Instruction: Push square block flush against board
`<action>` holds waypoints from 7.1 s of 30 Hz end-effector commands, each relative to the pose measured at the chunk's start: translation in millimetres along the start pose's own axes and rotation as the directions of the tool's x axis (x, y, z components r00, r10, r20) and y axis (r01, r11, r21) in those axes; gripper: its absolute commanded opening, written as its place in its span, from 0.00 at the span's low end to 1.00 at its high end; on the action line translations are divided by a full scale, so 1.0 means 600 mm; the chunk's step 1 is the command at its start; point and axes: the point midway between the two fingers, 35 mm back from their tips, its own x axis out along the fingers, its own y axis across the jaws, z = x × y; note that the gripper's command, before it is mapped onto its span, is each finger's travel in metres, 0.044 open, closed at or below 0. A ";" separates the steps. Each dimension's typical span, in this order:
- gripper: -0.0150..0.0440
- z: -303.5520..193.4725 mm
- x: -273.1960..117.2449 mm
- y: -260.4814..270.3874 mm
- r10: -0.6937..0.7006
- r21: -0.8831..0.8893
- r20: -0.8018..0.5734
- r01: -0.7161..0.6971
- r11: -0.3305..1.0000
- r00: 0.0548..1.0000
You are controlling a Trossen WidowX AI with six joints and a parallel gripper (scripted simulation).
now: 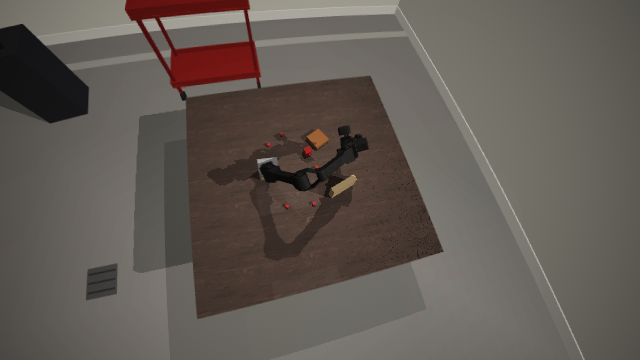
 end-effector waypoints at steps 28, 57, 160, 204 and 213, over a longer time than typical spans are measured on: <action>0.25 0.000 -0.175 -0.239 -0.504 0.720 -0.241 0.501 0.480 0.829; 0.25 -0.043 -0.210 -0.368 -0.648 0.832 -0.319 0.532 0.157 0.692; 0.25 -0.028 -0.249 -0.291 -0.645 0.832 -0.321 0.532 0.158 0.693; 0.25 -0.016 -0.087 -0.134 -0.603 0.208 -0.311 0.672 0.711 0.735; 0.25 -0.028 -0.033 -0.077 -0.592 -0.076 -0.313 0.602 0.795 0.743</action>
